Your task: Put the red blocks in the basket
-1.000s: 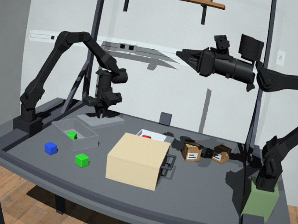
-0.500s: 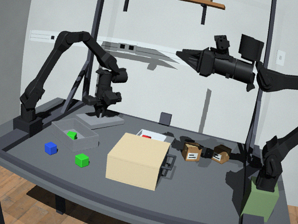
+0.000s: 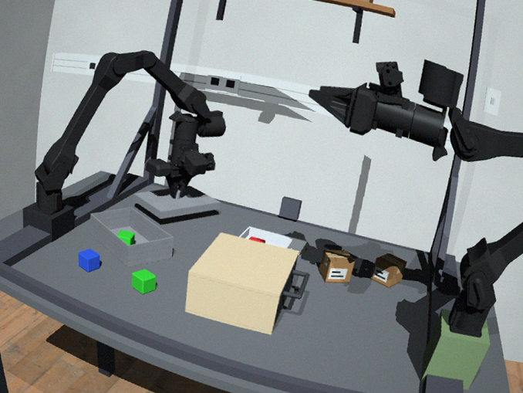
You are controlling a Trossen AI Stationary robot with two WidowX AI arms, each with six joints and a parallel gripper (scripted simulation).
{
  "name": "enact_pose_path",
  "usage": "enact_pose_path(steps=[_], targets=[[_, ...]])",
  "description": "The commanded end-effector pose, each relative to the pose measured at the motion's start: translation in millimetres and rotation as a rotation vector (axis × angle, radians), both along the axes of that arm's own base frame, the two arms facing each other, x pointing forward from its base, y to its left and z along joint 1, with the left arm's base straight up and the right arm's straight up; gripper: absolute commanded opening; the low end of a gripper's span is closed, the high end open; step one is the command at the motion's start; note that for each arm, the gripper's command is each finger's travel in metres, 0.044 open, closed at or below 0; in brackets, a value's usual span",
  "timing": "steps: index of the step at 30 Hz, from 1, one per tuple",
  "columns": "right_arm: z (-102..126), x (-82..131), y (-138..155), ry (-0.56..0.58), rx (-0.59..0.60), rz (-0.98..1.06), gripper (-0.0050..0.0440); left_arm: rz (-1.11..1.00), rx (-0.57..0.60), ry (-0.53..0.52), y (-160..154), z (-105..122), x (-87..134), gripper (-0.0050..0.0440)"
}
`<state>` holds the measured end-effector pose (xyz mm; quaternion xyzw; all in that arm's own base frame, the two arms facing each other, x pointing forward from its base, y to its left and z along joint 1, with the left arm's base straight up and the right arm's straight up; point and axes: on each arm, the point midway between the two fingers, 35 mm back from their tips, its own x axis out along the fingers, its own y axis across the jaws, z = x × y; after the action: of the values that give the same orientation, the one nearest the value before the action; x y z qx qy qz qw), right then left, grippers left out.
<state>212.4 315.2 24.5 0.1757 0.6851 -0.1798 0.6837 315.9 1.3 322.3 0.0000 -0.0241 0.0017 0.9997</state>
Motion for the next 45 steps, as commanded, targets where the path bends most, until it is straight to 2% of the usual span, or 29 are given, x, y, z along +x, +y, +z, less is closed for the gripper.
enact_pose_path(steps=[1,26,28,32,35,38,45], targets=[[28,6,10,-0.044,0.059,-0.001,-0.0050,0.000,-0.002,-0.041,0,15,-4,0.0400],[58,5,9,-0.047,0.062,0.000,-0.0050,0.000,-0.002,-0.041,0,15,-4,0.0400],[53,9,-11,-0.034,0.035,-0.071,-0.0050,0.000,-0.002,-0.041,0,15,-4,0.0400],[54,14,-22,-0.033,0.043,-0.140,-0.0050,0.000,-0.002,-0.041,0,15,-4,0.0400],[57,22,-49,-0.029,0.046,-0.293,-0.0050,0.000,-0.002,-0.041,0,15,-4,0.0400],[61,27,-60,-0.033,0.065,-0.387,-0.0050,0.000,-0.002,-0.041,0,15,-4,0.0400],[62,32,-118,-0.035,0.049,-0.691,-0.0050,0.000,-0.002,-0.041,0,15,-4,0.0400]])
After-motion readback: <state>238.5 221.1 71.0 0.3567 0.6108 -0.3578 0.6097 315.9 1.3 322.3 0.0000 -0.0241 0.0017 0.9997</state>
